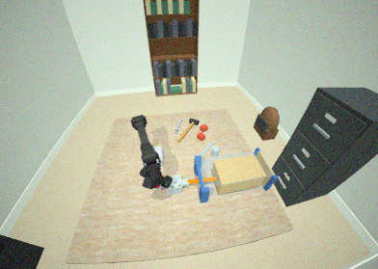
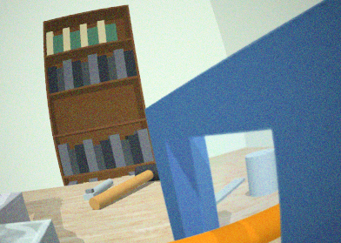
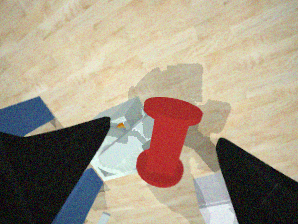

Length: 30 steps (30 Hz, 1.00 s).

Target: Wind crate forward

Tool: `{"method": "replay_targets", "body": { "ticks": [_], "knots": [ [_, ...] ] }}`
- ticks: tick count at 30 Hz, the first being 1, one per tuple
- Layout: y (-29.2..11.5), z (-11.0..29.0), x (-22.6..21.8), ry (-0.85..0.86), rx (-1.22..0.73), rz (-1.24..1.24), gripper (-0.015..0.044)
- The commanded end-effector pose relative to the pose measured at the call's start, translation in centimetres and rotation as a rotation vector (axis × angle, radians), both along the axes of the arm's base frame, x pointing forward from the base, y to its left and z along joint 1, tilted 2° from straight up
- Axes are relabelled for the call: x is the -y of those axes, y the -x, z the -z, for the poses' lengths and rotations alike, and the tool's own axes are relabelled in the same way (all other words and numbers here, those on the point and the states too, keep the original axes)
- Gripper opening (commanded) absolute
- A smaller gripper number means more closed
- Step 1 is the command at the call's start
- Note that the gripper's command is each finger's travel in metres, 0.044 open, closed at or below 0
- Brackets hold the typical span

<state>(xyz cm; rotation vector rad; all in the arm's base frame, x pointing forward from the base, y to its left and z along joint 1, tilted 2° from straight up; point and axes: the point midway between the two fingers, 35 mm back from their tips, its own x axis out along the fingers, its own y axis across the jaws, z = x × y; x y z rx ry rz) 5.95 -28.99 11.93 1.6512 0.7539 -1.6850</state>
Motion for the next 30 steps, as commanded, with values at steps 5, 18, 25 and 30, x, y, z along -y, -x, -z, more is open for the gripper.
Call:
{"method": "replay_targets", "body": {
  "ticks": [5,18,25,30],
  "knots": [
    [0.0,1.4,-0.1,-0.002,0.002,-0.004,0.0440],
    [0.0,2.4,-0.1,-0.001,0.000,0.000,0.0361],
    [0.0,2.4,-0.1,-0.001,0.000,0.000,0.0177],
    [0.0,2.4,-0.1,-0.001,0.000,0.000,0.0046]
  ]
}}
